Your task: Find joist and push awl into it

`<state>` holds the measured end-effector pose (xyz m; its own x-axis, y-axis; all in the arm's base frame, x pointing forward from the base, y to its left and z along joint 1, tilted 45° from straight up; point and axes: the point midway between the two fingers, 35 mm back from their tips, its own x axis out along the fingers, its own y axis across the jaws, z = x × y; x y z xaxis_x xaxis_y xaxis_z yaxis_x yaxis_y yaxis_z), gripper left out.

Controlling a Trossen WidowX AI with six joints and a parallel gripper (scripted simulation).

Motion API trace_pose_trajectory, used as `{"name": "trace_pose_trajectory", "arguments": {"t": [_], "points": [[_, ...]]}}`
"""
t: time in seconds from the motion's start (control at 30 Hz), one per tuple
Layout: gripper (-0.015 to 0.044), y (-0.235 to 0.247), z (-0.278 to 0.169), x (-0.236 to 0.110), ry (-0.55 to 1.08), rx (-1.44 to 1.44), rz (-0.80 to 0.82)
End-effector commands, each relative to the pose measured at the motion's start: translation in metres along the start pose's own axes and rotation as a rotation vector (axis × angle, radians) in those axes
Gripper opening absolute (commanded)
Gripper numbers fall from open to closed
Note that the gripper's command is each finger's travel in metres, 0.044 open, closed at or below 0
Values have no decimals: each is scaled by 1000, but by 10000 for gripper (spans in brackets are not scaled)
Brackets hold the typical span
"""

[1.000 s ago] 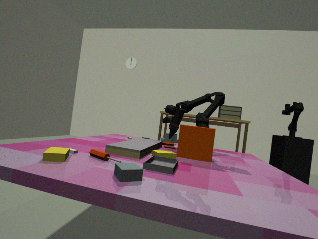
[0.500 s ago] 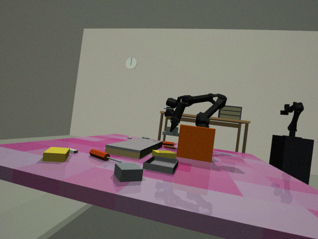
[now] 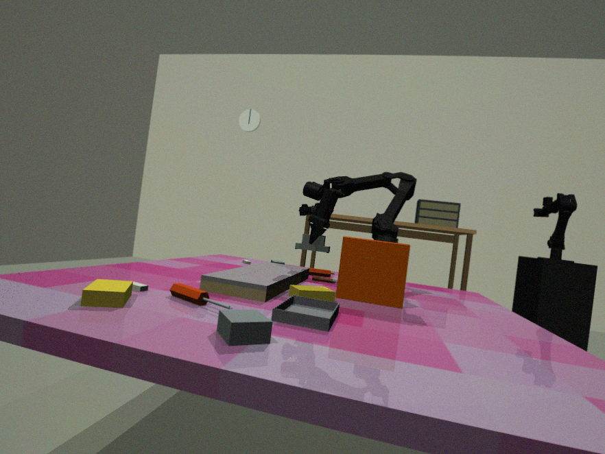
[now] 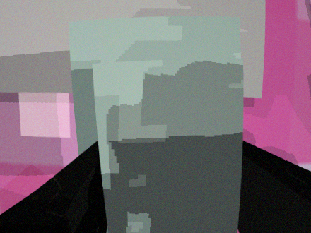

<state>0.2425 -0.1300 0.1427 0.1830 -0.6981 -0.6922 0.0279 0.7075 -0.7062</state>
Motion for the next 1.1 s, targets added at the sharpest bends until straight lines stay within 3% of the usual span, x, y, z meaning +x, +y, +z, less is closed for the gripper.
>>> {"name": "trace_pose_trajectory", "arguments": {"t": [0.0, 0.63, 1.07], "points": [[0, -8, 16, 0, -11, 13, -4], [0, -43, 92, 23, -15, 72, -24], [0, -44, 92, 42, -14, 75, -24]]}}
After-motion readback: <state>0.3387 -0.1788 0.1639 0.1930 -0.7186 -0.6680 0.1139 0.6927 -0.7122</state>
